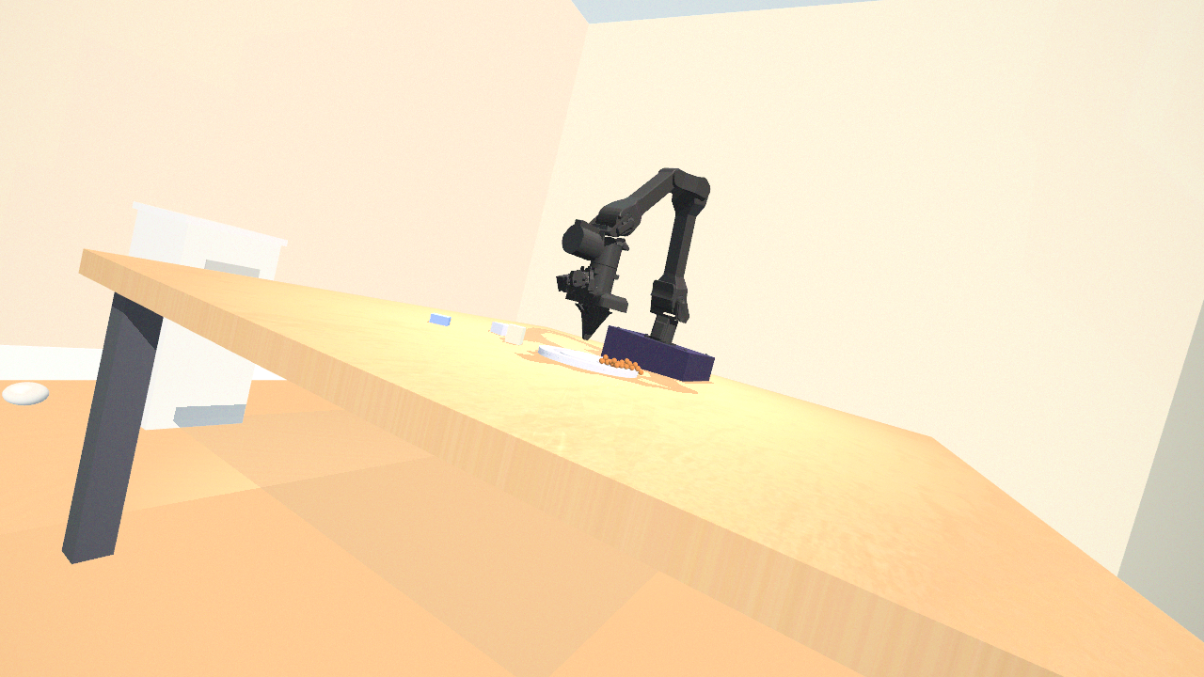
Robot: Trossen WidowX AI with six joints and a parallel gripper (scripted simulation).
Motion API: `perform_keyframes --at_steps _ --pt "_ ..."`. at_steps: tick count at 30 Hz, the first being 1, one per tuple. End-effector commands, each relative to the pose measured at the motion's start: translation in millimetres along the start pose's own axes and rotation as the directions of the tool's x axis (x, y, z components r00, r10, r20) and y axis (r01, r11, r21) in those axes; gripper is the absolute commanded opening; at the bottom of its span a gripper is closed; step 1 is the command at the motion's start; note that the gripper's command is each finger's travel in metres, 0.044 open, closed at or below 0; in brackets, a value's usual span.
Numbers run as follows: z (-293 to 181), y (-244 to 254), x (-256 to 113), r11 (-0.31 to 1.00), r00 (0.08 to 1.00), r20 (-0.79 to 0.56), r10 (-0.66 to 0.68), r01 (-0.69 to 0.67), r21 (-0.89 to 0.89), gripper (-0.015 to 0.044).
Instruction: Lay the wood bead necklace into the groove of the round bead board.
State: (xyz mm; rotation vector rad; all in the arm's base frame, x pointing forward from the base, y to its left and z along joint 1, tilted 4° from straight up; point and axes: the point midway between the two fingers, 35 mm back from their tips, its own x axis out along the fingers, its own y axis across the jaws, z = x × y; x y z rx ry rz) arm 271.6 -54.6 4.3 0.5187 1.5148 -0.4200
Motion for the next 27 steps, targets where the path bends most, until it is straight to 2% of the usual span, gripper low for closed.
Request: perform_keyframes --at_steps 1,6,26,27 --pt "1.9 -15.1 0.6 1.0 1.0 0.0 -0.004 0.004 -0.004 0.0" --pt "3.9 -29.2 0.8 1.0 1.0 -0.001 -0.005 0.005 -0.004 0.0" --pt "3.8 -29.9 23.6 1.0 1.0 -0.001 -0.005 0.005 -0.004 0.0" --pt "4.6 -29.3 20.5 1.0 1.0 0.0 -0.003 0.003 -0.001 0.0026"
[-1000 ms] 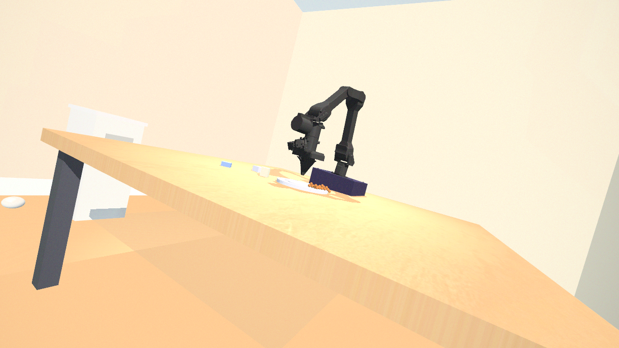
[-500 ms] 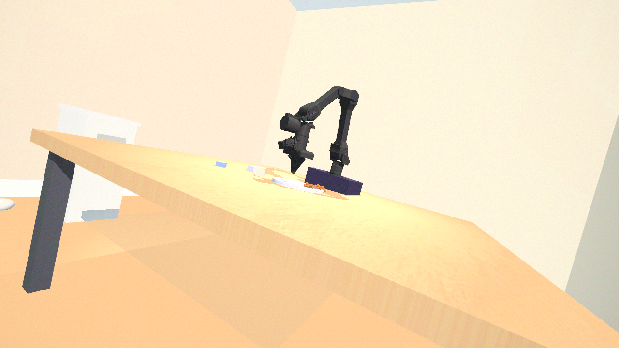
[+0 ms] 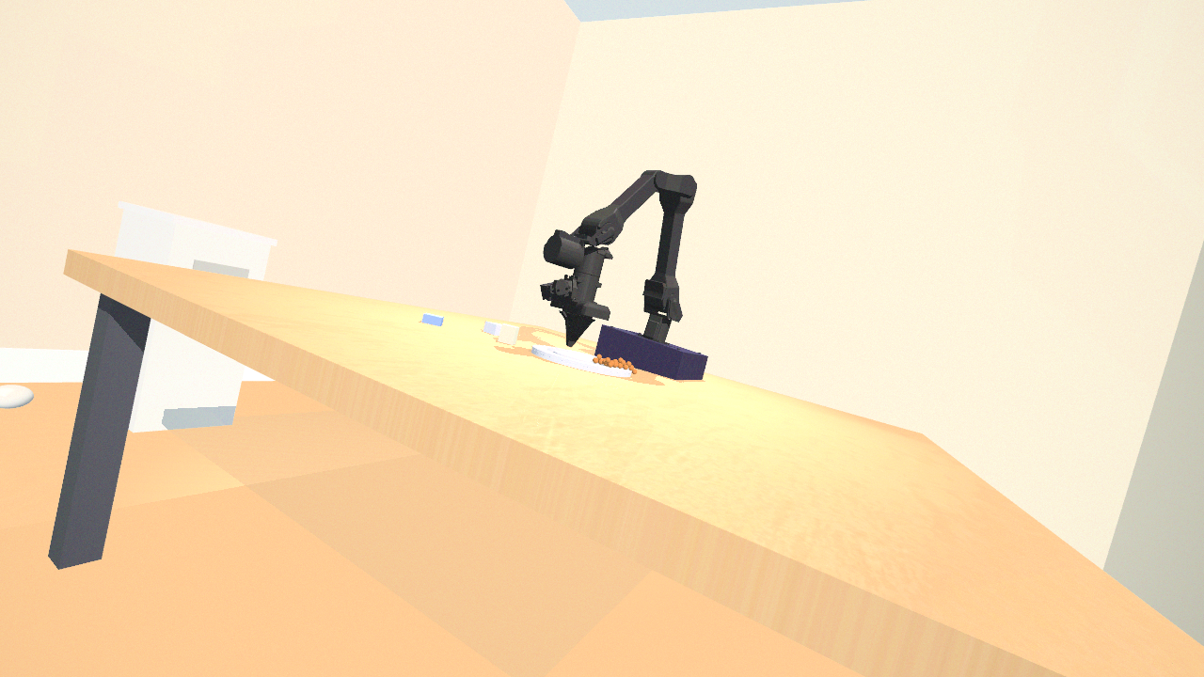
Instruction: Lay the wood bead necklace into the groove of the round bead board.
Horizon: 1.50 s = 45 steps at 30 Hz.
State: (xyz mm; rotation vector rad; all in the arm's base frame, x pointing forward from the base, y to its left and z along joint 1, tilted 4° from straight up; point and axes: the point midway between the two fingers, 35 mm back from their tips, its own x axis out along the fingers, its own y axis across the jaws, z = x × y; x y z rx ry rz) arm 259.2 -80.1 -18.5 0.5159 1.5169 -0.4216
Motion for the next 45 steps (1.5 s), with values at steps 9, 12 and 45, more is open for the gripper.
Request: perform_keyframes --at_steps 9,12,45 --pt "0.2 0.1 -0.6 1.0 1.0 0.001 0.0 0.0 0.0 0.0263" --pt "0.2 0.1 -1.1 1.0 1.0 0.001 0.0 0.0 0.0 0.0341" --pt "-31.2 104.7 -33.1 0.433 1.0 0.0 0.008 -0.004 -0.902 0.012"
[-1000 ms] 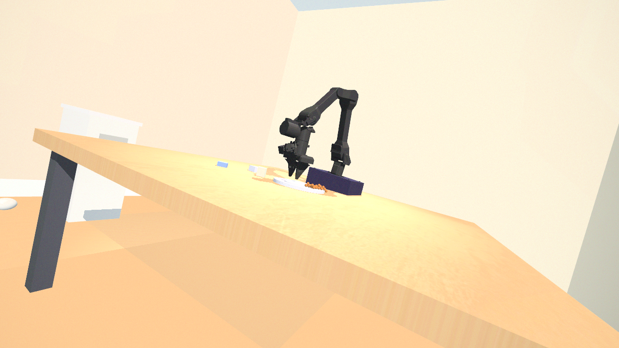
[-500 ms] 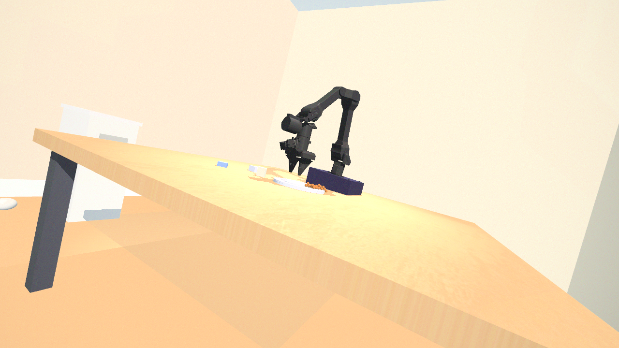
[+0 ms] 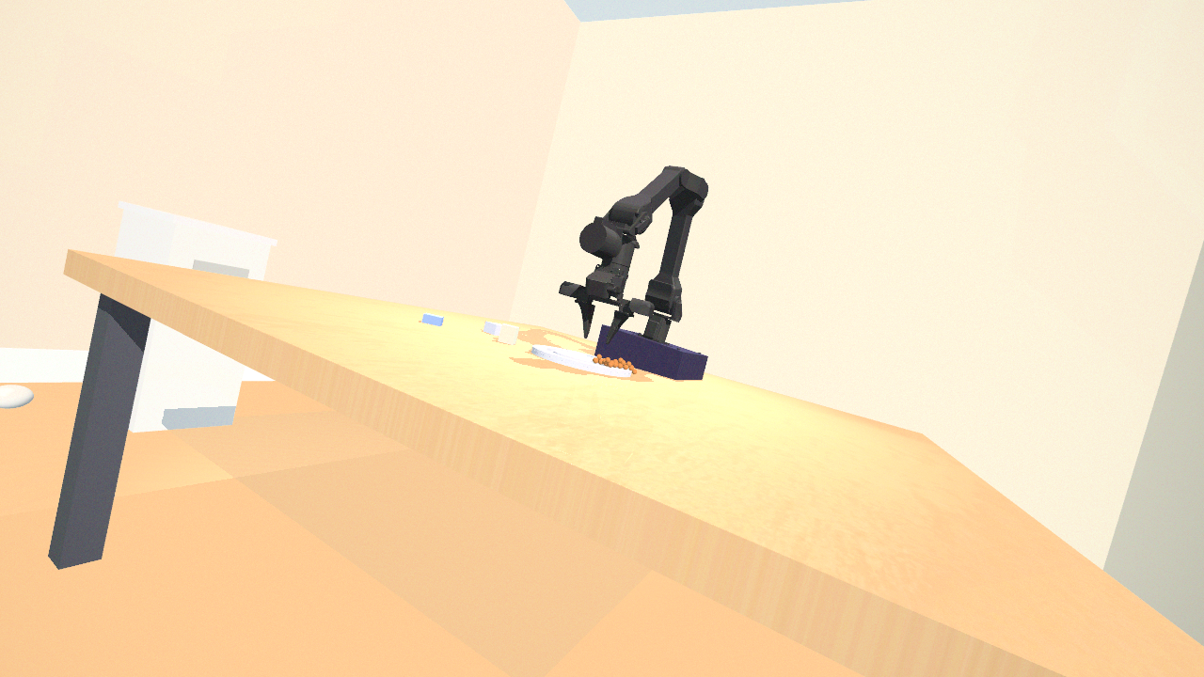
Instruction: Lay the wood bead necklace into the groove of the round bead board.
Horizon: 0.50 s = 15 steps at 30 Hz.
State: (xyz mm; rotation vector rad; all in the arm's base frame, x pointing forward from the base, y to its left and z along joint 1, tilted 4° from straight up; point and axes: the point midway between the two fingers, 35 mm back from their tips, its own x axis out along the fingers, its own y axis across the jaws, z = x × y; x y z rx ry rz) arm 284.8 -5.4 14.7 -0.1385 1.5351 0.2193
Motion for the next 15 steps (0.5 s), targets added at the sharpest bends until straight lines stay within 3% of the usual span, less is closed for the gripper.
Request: perform_keyframes --at_steps 1,15 --pt "15.6 31.9 -5.3 0.933 1.0 0.004 0.01 -0.008 -0.36 0.012" --pt "17.4 37.3 6.5 0.91 1.0 0.003 0.012 -0.009 -0.414 0.012"
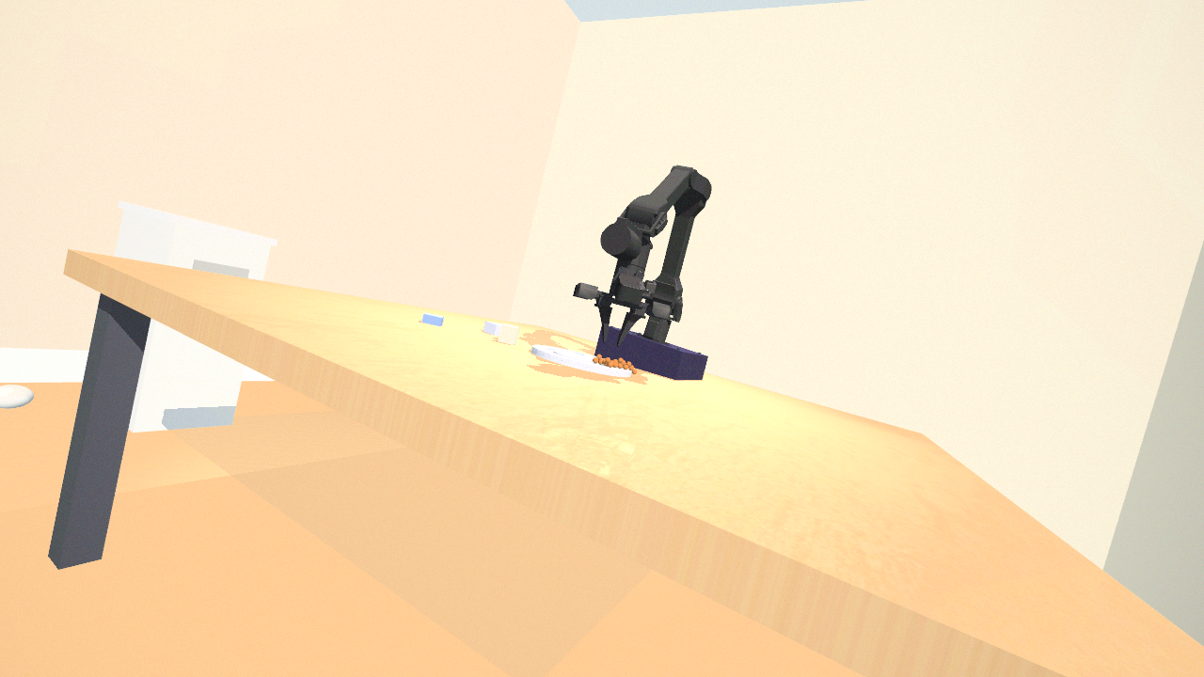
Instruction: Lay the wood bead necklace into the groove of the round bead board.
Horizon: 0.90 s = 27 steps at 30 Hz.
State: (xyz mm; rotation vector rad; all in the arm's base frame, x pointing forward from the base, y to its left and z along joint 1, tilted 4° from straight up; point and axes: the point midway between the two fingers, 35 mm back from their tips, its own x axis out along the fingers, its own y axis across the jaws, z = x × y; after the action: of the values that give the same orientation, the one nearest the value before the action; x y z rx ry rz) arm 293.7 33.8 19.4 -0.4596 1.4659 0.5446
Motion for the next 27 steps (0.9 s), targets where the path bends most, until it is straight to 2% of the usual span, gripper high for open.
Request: perform_keyframes --at_steps 1,6,27 --pt "-0.1 1.0 11.5 1.0 1.0 -0.001 0.003 -0.003 -0.01 0.012" --pt "1.7 -0.7 5.5 1.0 1.0 0.004 -0.003 0.003 -0.003 0.012" --pt "-0.3 1.2 36.7 1.0 1.0 -0.001 0.003 -0.003 -0.01 0.012"
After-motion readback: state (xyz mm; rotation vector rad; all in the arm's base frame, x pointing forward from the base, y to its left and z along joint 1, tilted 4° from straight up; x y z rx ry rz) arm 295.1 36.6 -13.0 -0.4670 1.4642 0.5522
